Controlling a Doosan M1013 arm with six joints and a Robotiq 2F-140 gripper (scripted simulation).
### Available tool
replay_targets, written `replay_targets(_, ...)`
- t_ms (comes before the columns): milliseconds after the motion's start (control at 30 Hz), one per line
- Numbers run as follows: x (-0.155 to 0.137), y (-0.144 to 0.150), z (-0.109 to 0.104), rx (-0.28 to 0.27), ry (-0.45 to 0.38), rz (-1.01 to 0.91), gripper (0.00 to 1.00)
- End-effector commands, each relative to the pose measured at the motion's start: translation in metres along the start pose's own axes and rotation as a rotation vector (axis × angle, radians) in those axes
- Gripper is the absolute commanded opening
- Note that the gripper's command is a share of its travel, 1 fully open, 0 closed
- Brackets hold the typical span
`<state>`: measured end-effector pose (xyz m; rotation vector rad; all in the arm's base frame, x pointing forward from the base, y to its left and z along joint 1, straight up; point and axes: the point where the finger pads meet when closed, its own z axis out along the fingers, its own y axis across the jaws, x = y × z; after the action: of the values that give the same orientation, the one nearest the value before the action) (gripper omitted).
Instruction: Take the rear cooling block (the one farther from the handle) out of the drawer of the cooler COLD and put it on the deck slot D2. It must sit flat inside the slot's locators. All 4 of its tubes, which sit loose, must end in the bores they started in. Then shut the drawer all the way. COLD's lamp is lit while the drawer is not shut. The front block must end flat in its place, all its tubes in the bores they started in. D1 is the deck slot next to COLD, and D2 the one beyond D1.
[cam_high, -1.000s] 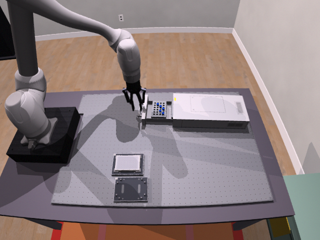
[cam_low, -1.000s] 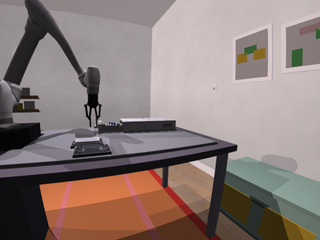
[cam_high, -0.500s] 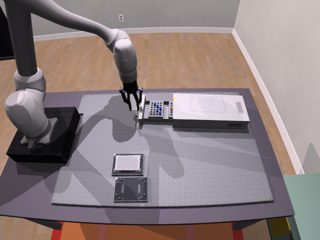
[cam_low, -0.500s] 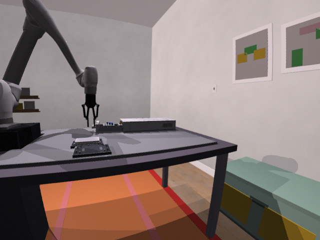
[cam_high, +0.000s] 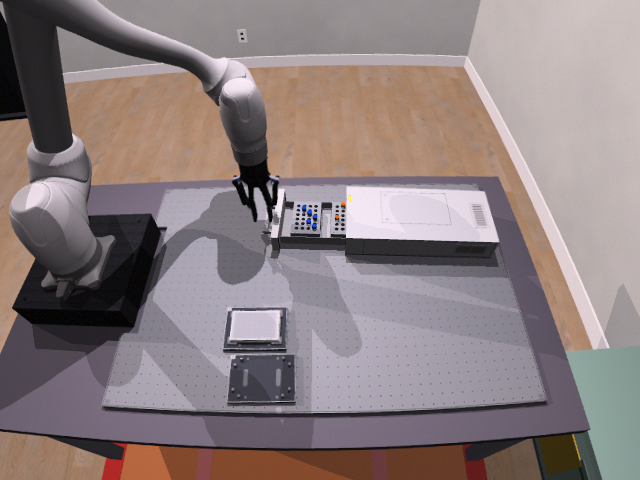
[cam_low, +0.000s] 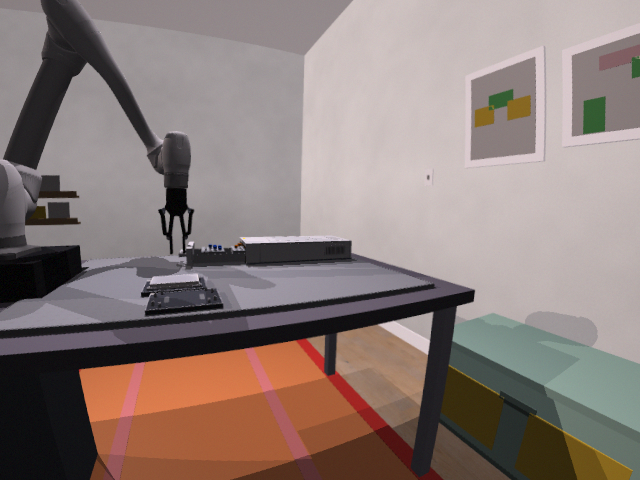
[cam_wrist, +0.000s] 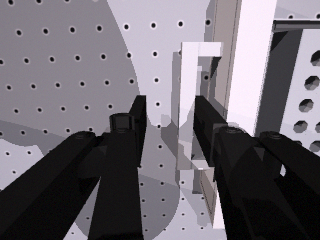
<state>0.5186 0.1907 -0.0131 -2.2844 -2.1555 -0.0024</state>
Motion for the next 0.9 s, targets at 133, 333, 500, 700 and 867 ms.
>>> replay_targets(133,0.0,-0.009,0.0,0.0,0.001,0.0,0.34)
replay_targets(333,0.0,-0.017,0.0,0.0,0.001,0.0,0.34)
replay_targets(500,0.0,-0.02,0.0,0.0,0.001,0.0,0.34)
replay_targets(700,0.0,-0.028,0.0,0.0,0.001,0.0,0.34)
replay_targets(867,0.0,-0.034,0.0,0.0,0.001,0.0,0.34)
